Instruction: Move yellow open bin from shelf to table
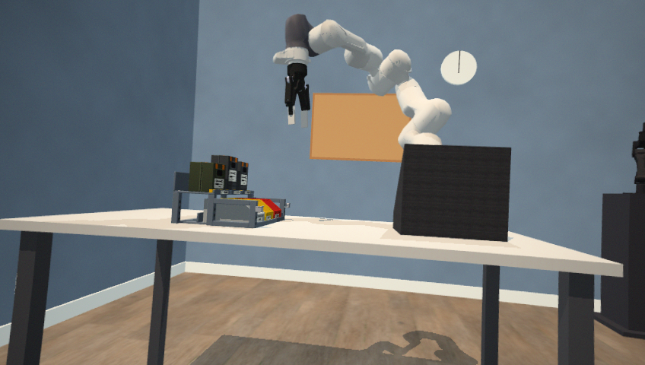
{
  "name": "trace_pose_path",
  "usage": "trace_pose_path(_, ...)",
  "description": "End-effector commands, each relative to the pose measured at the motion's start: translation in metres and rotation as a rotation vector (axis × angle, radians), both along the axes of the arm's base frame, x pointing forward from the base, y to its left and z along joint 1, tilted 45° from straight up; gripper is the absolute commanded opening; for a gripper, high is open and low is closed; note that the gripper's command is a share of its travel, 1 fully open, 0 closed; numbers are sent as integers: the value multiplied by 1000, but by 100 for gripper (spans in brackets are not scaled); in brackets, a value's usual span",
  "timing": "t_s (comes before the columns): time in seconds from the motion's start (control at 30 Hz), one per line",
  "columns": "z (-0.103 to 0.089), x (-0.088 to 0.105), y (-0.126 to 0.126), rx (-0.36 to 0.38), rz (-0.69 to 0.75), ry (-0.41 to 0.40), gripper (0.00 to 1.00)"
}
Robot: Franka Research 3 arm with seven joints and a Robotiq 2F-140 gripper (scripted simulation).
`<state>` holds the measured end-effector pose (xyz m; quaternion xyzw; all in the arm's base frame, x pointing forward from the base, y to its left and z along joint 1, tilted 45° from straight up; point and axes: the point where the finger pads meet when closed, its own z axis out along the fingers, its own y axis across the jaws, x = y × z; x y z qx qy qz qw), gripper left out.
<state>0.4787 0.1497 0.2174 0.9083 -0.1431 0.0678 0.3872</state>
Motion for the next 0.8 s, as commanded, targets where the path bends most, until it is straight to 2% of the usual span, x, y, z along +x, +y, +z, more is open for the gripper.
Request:
trace_pose_path(0.0,-2,-10,5,10,-14,-23,57)
trace_pose_path(0.37,-2,-10,5,10,-14,-23,57)
trace_pose_path(0.53,-1,-1,6,10,-14,-23,57)
trace_pose_path(0.77,-1,-1,6,10,-14,-23,57)
